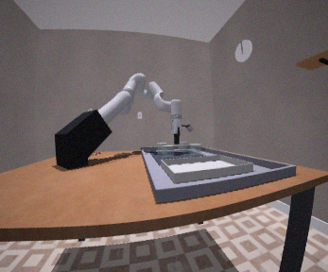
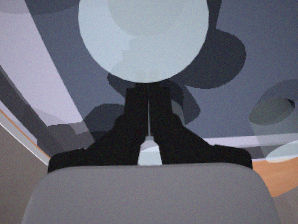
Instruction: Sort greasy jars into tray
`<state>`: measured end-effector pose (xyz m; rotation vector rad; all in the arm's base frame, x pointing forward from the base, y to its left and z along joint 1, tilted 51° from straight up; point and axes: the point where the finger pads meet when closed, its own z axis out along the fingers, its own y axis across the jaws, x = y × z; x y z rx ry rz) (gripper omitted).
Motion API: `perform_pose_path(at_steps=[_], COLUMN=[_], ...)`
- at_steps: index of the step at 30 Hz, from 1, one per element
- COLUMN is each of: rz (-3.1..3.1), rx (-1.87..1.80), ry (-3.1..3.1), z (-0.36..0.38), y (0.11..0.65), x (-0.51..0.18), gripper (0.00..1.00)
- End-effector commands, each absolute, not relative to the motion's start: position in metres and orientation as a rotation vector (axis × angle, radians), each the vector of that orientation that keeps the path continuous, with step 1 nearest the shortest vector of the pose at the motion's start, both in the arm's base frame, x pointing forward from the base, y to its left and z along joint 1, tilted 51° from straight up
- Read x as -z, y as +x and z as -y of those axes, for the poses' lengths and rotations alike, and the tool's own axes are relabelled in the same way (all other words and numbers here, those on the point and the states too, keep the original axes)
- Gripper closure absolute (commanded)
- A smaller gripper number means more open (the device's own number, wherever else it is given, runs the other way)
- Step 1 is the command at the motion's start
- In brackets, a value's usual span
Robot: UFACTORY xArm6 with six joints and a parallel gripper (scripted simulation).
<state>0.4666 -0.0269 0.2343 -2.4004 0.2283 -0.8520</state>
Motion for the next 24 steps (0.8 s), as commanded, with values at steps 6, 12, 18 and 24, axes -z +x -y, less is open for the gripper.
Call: perform_pose_path(at_steps=[6, 12, 18, 24], rz=[-0.228, -0.228, -0.228, -0.228], rx=[0.856, 0.856, 0.856, 0.856], ry=[-2.400, -2.400, -2.400, -2.400], z=[0.0283, 0.0288, 0.0292, 0.0298], y=[0.4674, 0.4676, 0.4677, 0.4680], x=[-0.2367, -0.2375, -0.2381, -0.2389], gripper=[1.00, 1.00, 1.00, 1.00])
